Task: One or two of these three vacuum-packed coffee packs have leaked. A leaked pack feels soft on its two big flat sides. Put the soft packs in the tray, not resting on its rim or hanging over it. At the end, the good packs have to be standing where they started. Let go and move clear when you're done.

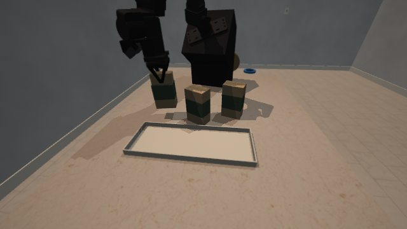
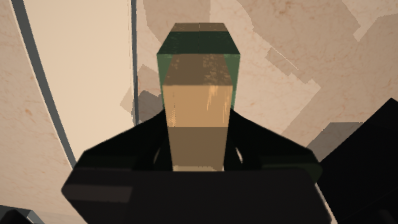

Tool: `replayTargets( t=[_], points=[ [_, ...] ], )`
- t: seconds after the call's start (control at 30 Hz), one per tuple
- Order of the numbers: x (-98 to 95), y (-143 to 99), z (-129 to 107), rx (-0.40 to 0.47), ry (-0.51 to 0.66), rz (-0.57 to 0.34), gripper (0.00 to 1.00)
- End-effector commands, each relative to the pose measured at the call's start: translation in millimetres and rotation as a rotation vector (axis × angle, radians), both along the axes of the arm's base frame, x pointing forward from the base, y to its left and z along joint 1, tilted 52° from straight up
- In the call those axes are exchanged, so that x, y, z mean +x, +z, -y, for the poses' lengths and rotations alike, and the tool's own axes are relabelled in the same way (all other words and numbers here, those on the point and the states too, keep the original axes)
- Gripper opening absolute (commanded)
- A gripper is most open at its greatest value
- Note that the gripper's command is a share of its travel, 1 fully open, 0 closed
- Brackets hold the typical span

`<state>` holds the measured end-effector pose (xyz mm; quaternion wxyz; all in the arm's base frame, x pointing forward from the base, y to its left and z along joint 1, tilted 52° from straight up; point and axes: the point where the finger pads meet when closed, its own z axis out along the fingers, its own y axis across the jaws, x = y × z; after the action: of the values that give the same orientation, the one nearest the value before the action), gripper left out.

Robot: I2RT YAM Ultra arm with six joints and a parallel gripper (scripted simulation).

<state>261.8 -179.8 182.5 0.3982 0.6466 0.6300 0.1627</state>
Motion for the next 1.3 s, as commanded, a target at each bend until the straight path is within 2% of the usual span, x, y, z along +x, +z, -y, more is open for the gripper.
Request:
replayTargets(
  t=[0.0,0.23,0.33,0.53,1.03,1.1,1.27],
  points=[
    [-2.4,24,5,-0.039,-0.012,0.041,0.26],
    [-1.8,26,6,-0.038,-0.020,0.040,0.26],
    [6.8,18,3,-0.012,-0.005,0.014,0.26],
    [14.9,28,4,-0.012,-0.005,0.014,0.26],
    [69.4,95,8,-0.014,-0.005,0.016,0.26],
    [69.4,95,8,-0.014,-0.005,0.016,0.26],
    [85.6,115,10,-0.014,-0.005,0.017,0.26]
  ],
)
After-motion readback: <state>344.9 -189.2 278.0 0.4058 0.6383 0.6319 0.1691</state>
